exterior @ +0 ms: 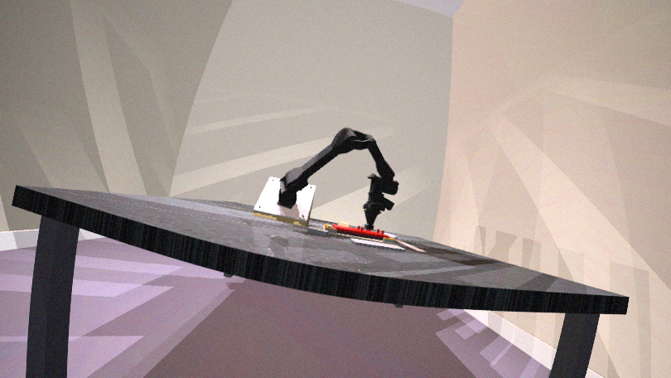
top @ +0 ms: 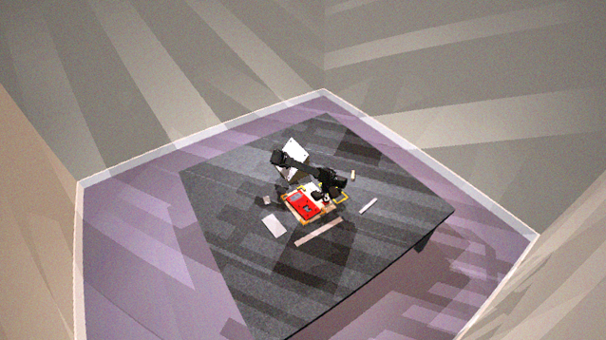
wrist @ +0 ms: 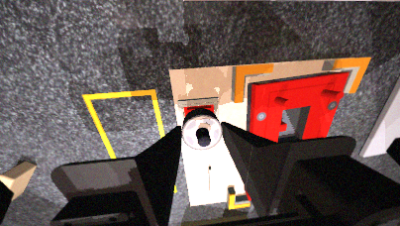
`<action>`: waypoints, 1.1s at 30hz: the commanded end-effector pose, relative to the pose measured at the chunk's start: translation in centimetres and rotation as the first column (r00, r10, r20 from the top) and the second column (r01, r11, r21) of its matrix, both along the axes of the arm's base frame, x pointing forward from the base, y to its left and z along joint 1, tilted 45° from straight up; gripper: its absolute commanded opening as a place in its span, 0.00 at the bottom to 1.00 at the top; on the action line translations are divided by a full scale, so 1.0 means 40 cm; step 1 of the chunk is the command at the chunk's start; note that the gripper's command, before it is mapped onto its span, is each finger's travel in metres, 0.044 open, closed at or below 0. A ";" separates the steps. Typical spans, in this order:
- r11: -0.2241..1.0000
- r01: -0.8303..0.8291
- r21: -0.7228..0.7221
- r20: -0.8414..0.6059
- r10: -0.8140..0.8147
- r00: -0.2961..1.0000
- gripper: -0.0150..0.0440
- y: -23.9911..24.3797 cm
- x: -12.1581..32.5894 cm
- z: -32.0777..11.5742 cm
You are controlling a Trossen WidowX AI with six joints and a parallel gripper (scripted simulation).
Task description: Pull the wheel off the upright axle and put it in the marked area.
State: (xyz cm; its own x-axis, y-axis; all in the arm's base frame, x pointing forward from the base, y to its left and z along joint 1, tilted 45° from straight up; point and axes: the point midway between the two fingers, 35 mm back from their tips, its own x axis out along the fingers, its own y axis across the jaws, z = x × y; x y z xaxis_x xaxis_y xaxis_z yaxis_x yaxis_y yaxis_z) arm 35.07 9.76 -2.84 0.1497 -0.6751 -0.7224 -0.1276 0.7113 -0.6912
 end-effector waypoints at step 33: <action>1.000 -0.001 -0.001 -0.002 0.001 1.000 0.25 0.016 -0.002 0.016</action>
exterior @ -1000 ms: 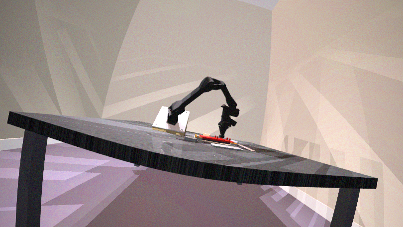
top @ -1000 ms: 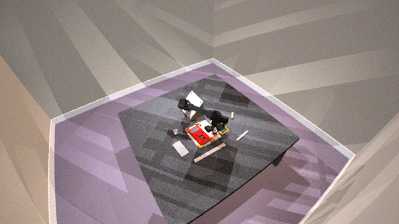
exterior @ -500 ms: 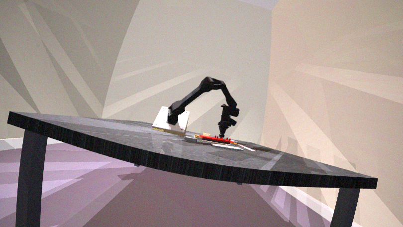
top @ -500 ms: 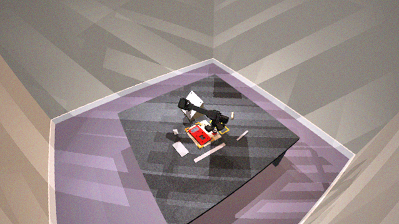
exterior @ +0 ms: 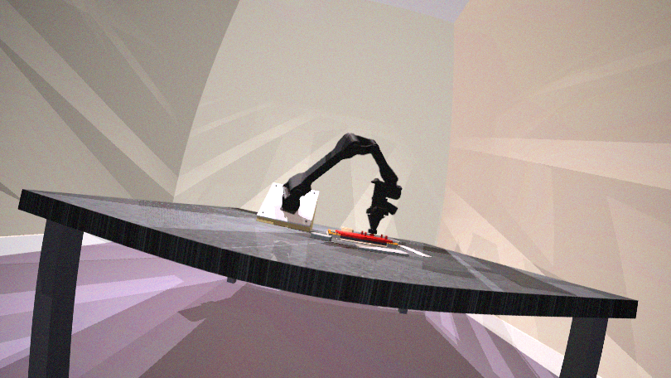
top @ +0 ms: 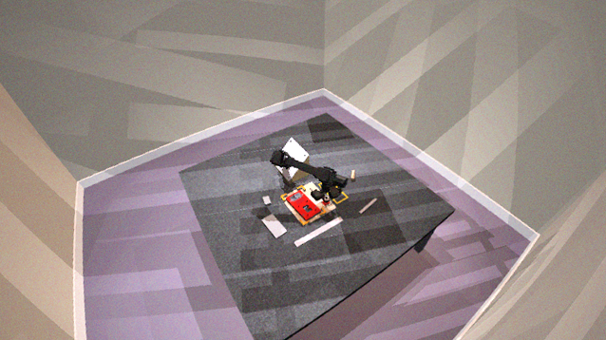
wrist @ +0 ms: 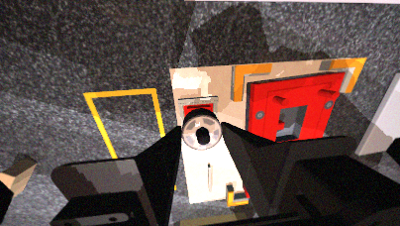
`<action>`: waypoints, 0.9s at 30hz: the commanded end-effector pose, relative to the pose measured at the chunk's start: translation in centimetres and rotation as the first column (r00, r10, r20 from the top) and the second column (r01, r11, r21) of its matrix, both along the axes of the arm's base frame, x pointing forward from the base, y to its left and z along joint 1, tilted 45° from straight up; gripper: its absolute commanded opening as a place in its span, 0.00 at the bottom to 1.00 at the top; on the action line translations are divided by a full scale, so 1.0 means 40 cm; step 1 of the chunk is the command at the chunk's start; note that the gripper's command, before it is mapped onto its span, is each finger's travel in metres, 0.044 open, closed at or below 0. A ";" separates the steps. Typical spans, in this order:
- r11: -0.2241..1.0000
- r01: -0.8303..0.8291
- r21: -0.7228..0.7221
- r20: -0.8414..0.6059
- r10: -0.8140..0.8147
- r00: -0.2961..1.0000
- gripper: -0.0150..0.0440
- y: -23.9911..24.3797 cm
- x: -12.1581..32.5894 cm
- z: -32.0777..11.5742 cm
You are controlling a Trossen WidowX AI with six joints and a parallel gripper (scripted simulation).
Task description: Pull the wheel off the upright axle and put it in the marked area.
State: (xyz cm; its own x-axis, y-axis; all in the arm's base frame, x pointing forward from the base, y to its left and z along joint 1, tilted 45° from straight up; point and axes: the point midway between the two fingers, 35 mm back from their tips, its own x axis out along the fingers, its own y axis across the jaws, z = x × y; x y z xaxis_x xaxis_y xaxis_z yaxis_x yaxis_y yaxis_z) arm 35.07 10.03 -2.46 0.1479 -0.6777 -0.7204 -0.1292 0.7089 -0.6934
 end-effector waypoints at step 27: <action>1.000 -0.002 0.002 -0.002 0.002 1.000 0.25 0.025 -0.005 0.022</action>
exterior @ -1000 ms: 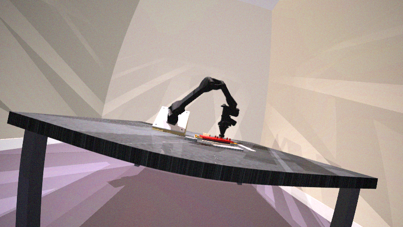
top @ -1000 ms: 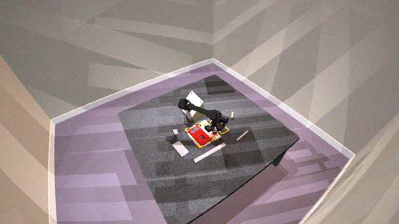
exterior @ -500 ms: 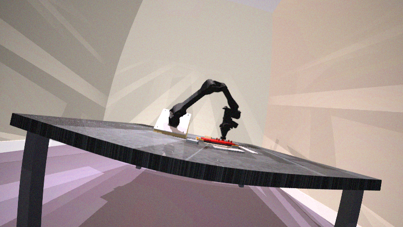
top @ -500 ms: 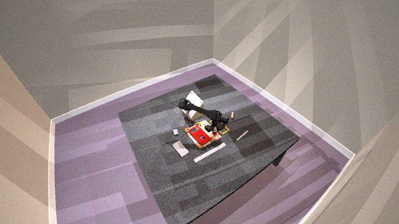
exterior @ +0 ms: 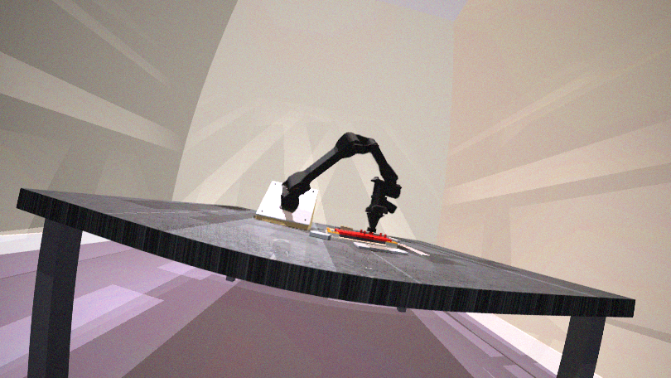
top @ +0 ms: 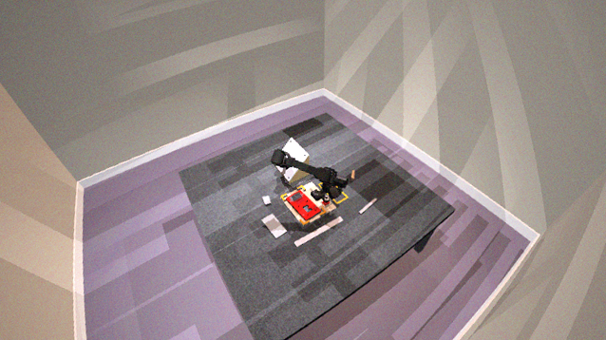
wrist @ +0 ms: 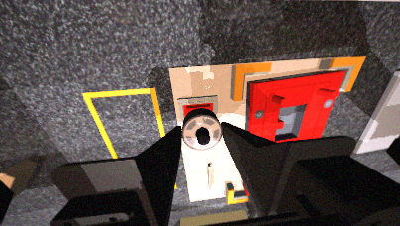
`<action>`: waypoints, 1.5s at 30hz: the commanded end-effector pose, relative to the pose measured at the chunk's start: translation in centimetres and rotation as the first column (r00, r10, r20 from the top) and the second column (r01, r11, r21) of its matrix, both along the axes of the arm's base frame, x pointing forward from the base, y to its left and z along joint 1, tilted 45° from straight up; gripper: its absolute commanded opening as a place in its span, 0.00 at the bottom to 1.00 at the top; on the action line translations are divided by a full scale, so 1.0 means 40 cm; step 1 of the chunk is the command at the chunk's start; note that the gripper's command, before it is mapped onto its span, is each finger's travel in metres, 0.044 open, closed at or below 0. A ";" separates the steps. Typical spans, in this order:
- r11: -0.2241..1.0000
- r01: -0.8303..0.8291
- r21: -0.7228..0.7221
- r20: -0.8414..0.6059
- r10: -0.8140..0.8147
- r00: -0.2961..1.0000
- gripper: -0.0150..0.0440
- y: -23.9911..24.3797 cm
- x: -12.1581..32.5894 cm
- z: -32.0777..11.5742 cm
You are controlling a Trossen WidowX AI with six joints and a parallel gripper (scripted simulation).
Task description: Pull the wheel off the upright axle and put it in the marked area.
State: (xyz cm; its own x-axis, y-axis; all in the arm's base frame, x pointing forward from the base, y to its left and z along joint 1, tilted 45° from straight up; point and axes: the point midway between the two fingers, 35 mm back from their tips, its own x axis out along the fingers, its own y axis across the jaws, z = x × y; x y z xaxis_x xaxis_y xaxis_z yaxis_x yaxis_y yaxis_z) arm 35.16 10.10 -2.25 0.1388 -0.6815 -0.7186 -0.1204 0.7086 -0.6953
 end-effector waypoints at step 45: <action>1.000 -0.016 0.002 -0.005 0.016 1.000 0.25 0.048 -0.014 0.043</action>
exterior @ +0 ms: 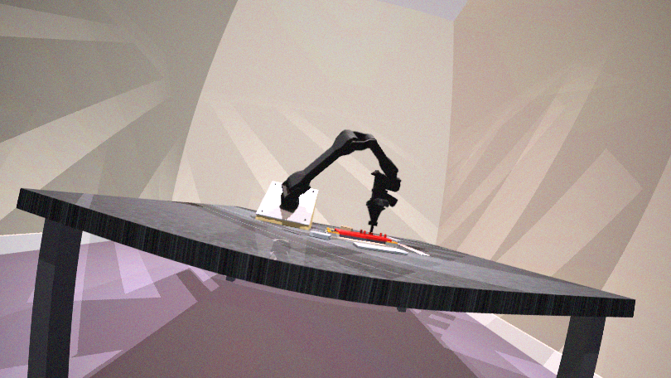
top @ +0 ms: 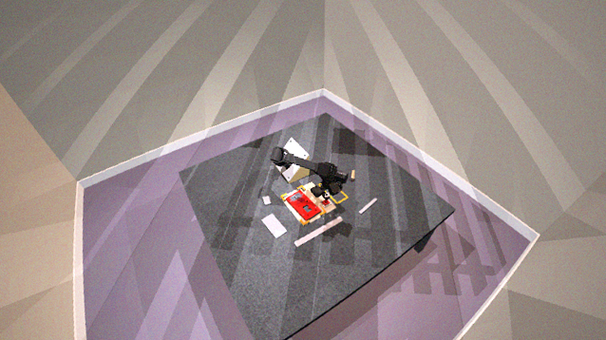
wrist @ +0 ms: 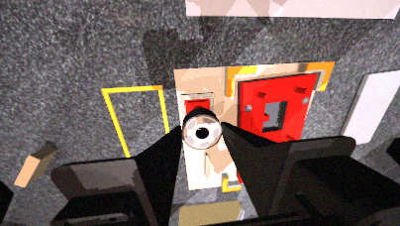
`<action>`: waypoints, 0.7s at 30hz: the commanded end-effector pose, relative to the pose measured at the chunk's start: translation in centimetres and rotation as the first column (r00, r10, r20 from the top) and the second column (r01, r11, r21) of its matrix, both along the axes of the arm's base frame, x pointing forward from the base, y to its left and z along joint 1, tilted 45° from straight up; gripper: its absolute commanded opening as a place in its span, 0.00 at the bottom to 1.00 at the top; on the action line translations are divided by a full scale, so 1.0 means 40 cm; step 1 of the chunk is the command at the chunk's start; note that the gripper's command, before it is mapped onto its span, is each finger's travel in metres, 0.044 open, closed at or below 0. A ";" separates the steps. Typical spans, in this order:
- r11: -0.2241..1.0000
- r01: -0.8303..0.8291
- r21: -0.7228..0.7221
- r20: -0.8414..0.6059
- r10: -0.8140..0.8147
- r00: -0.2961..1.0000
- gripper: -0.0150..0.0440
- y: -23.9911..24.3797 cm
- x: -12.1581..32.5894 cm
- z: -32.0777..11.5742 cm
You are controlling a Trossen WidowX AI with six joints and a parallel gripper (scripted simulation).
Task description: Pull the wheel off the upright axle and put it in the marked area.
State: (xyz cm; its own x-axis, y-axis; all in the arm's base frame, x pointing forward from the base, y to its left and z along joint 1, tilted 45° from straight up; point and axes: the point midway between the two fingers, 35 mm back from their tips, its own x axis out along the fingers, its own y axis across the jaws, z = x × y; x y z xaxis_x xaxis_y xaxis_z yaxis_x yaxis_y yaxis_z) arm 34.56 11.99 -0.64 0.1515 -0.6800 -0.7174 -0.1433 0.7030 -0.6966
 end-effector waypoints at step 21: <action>1.000 0.010 0.005 0.000 -0.010 1.000 0.25 0.065 -0.018 0.073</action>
State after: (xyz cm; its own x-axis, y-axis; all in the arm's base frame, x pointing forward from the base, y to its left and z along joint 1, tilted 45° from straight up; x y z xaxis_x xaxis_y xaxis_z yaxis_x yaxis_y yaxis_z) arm 34.00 13.92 1.51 0.1463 -0.6819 -0.7167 -0.1448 0.7019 -0.6974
